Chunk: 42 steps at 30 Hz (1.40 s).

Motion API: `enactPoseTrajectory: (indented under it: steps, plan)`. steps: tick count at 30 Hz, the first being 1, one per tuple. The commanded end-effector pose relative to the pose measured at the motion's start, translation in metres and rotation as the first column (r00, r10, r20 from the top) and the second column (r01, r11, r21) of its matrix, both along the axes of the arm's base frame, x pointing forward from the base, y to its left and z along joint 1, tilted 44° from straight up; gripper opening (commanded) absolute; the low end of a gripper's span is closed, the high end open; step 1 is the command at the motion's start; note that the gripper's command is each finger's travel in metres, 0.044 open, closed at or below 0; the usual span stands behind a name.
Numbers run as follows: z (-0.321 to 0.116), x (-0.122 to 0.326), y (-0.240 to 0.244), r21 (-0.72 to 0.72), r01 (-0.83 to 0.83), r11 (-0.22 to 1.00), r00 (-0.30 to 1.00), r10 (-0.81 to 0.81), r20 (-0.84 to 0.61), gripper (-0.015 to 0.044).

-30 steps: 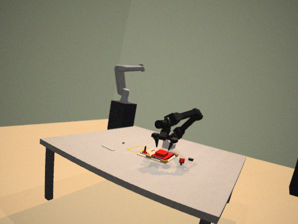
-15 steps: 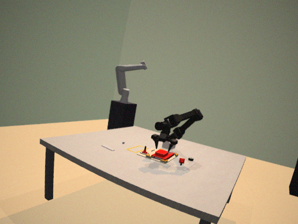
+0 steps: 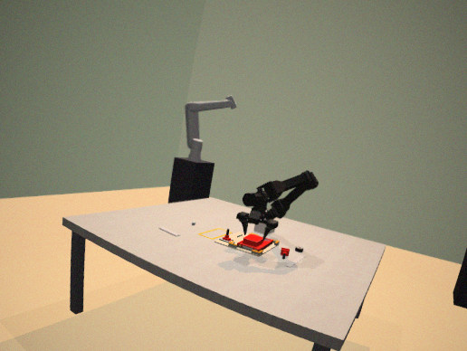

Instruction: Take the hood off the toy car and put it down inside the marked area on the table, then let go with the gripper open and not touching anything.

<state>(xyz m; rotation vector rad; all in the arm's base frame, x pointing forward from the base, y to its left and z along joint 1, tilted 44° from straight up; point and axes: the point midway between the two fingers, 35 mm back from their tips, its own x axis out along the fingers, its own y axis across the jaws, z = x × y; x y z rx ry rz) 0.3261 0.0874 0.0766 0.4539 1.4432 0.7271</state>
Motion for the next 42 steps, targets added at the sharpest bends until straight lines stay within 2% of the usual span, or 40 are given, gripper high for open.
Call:
enactPoseTrajectory:
  steps: [1, 30, 34, 42]
  plan:
    - [-0.001, 0.000, 0.002, 0.005, 0.005, 1.000, 1.000, -0.005, -0.002, 0.0440]
    - [-0.012, 0.000, 0.012, 0.005, 0.005, 1.000, 1.000, -0.005, -0.002, 0.0440]
    - [-0.011, 0.000, 0.010, 0.001, 0.001, 1.000, 1.000, -0.001, 0.000, 0.0335]
    - [-0.011, 0.000, 0.010, 0.001, 0.001, 1.000, 1.000, -0.001, 0.000, 0.0282]
